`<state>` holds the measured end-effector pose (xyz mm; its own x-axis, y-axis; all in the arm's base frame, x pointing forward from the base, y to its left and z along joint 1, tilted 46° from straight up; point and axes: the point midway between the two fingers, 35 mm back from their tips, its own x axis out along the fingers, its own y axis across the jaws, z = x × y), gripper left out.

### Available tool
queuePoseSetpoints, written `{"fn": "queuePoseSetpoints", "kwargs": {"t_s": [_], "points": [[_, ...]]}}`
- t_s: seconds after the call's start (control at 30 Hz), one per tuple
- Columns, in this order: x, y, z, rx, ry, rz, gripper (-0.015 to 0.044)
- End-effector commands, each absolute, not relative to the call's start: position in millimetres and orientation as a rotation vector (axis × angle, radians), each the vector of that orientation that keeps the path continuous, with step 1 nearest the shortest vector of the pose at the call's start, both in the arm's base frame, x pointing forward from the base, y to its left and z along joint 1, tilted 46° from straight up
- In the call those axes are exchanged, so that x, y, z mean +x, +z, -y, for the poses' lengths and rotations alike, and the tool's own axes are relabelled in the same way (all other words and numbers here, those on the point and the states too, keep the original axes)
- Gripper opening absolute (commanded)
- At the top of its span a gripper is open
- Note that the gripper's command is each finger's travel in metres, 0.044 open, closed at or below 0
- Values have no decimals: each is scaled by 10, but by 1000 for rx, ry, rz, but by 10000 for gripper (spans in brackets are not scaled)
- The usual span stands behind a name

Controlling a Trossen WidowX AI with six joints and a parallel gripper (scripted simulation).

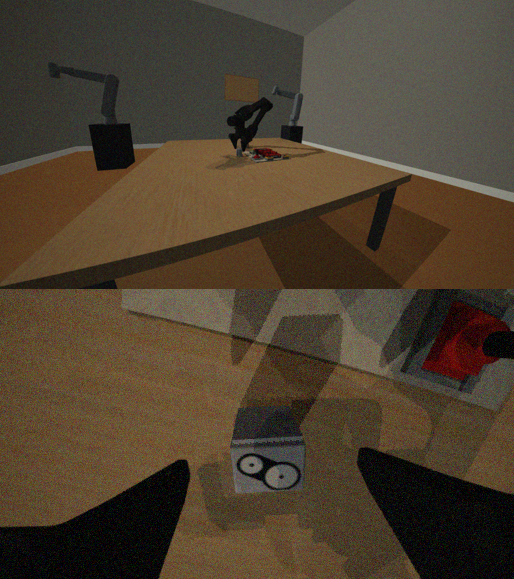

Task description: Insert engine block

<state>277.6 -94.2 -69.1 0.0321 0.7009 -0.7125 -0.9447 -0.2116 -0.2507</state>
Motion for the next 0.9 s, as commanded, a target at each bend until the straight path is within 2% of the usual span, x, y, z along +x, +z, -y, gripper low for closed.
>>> {"fn": "queuePoseSetpoints", "kwargs": {"t_s": [0.0,0.5,0.87], "points": [[2752,-749,878,-868,1567,-367,440],[2748,-894,722,-867,1567,-365,440],[2748,-894,722,-867,1567,-365,151]]}}
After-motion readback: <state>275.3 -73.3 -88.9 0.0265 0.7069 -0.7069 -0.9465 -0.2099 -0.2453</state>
